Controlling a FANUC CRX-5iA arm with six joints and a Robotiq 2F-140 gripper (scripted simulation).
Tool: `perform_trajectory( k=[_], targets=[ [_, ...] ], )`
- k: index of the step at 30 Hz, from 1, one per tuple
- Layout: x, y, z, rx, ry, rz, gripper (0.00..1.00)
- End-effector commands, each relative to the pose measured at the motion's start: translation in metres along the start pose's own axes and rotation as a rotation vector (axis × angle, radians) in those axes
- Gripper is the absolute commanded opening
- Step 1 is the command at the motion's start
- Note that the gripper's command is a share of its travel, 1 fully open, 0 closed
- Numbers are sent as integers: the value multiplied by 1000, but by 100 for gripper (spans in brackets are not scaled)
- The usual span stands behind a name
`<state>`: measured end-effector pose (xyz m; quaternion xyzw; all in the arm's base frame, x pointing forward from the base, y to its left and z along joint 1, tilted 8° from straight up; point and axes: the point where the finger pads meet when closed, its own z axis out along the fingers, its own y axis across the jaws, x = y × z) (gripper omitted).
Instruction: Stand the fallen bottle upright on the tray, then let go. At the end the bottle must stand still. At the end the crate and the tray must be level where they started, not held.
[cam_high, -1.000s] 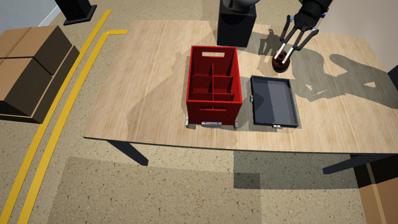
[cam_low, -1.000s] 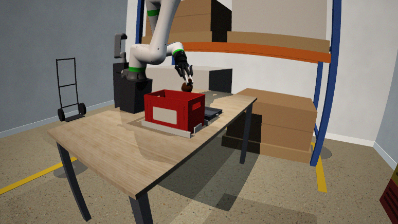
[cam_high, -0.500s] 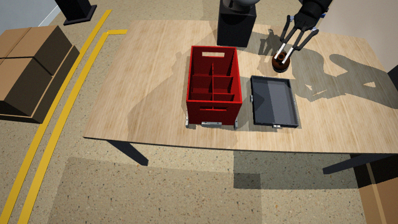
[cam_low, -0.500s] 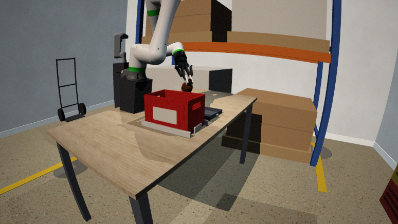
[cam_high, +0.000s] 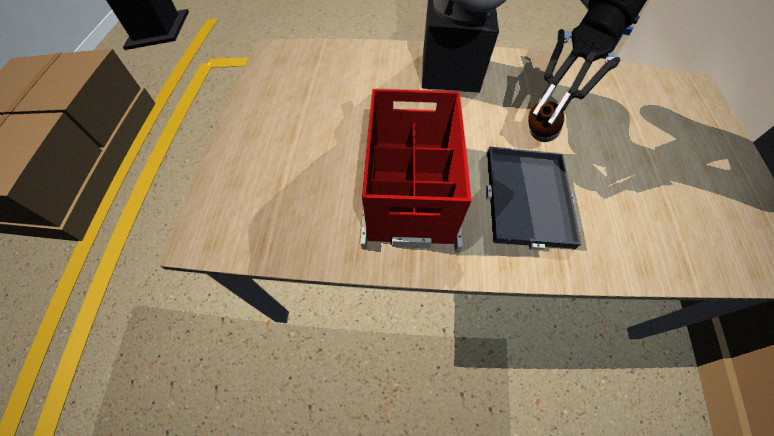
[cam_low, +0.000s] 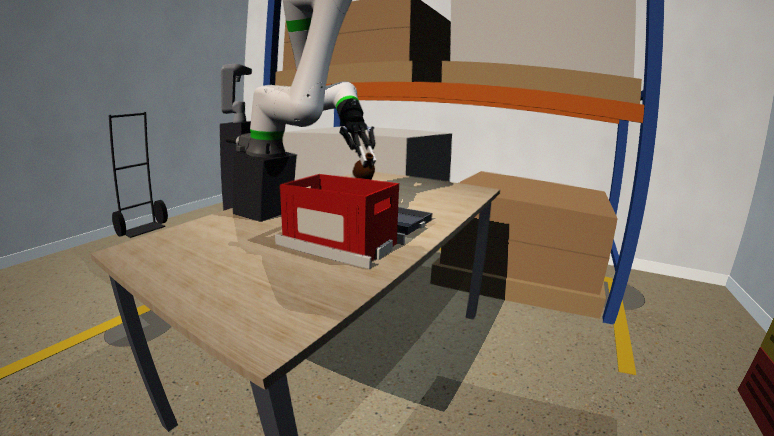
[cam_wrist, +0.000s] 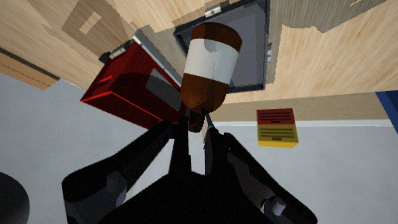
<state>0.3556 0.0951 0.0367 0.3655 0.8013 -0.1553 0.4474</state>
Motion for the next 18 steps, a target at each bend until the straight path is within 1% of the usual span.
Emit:
perform_trajectory(
  k=[1,8,18],
  targets=[
    [0,0,0,1,-7,0,0],
    [0,0,0,2,-27,0,0],
    [2,0,0,5,-94,0,0]
  ],
)
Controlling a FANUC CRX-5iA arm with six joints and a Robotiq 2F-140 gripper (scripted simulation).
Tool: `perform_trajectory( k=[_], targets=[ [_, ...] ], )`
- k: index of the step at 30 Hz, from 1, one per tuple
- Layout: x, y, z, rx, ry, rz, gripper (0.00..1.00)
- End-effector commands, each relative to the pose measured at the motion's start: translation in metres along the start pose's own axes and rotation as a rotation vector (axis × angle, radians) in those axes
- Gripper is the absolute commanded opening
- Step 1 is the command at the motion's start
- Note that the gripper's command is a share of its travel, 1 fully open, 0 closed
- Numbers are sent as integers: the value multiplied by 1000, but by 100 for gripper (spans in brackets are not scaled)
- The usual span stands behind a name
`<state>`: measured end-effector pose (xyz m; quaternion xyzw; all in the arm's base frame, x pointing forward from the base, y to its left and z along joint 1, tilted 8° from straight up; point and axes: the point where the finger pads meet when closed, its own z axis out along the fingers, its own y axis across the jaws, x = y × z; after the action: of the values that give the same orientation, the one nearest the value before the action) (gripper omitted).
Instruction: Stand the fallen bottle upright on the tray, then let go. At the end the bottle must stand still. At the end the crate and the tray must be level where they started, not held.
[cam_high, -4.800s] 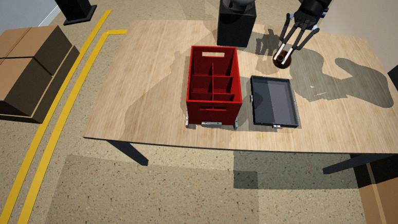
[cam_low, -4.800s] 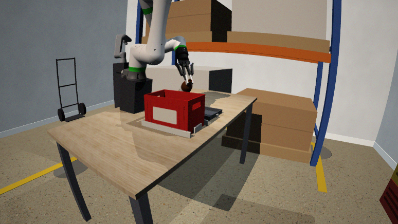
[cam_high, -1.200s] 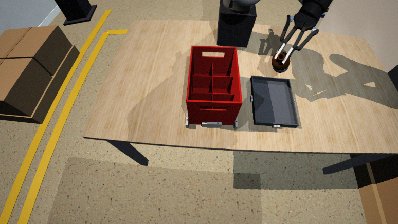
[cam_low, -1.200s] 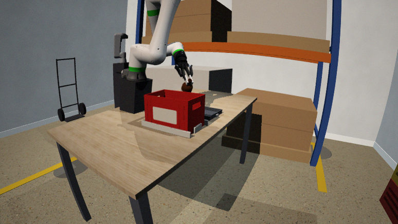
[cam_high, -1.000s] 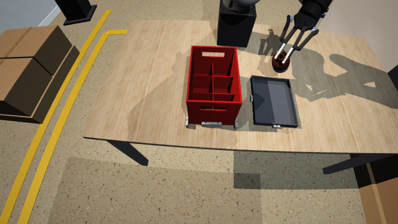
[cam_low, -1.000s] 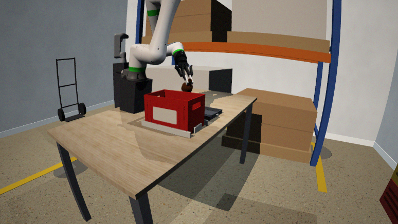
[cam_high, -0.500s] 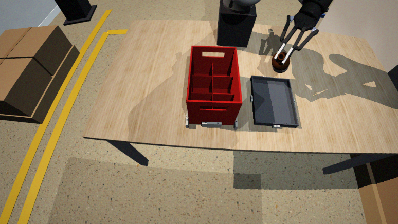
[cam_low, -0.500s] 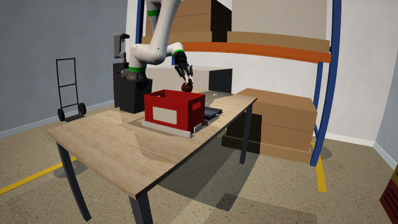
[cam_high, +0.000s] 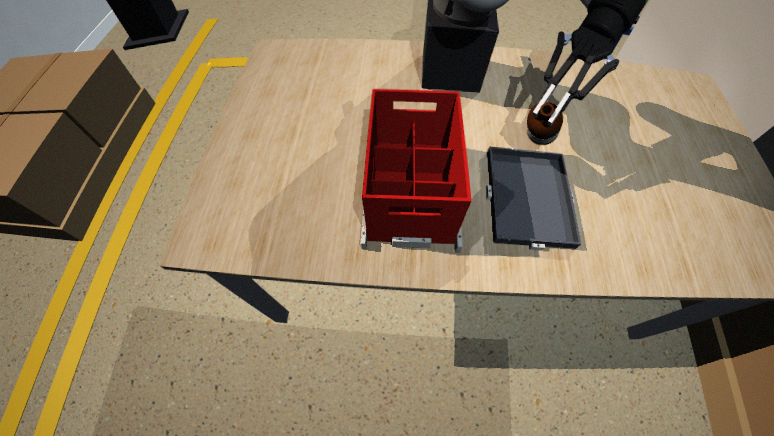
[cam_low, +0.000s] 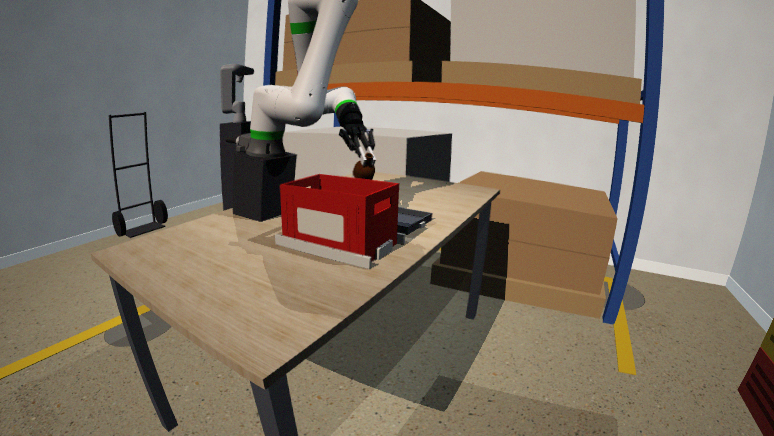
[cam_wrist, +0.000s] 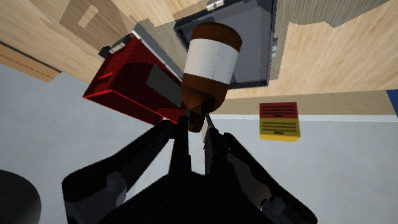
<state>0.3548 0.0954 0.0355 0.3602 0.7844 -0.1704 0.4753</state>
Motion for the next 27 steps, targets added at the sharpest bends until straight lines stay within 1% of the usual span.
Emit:
perform_trajectory(
  k=[1,5,15,27],
  targets=[
    [0,0,0,0,-28,1,0],
    [1,0,-1,-1,-55,1,0],
    [1,0,-1,-4,-91,2,0],
    [1,1,-1,-5,-99,2,0]
  ],
)
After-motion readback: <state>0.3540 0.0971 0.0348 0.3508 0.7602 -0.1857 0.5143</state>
